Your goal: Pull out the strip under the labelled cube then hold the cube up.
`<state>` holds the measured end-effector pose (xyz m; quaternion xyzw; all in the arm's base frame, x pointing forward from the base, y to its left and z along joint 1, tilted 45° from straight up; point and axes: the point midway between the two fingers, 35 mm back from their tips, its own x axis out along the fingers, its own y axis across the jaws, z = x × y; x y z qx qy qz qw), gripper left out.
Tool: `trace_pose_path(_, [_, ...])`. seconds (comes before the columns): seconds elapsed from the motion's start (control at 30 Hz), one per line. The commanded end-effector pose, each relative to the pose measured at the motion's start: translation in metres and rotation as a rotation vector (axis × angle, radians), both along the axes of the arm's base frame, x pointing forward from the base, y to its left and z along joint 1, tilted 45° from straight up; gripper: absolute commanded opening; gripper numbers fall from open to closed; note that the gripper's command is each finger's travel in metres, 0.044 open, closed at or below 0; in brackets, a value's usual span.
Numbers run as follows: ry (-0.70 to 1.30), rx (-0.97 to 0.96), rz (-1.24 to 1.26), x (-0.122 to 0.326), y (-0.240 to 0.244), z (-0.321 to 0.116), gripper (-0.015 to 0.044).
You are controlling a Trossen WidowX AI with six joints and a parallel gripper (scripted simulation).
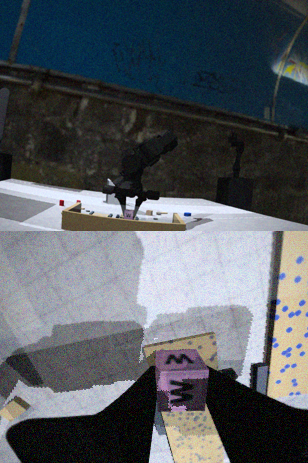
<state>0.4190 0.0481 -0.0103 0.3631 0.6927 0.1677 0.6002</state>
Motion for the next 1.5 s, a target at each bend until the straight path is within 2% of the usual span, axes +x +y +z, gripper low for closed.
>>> trace_pose_path(0.0, [0.002, -0.006, 0.003, -0.012, -0.008, 0.005, 0.0000])
trace_pose_path(0.33, [0.016, 0.002, -0.007, -0.053, -0.031, 0.024, 0.0000])
trace_pose_path(0.5, [0.017, 0.002, -0.007, -0.059, -0.032, 0.025, 0.0000])
trace_pose_path(1.0, [0.020, 0.002, -0.007, -0.114, -0.035, 0.022, 0.0000])
trace_pose_path(1.47, [0.020, 0.001, -0.007, -0.116, -0.061, 0.048, 0.0000])
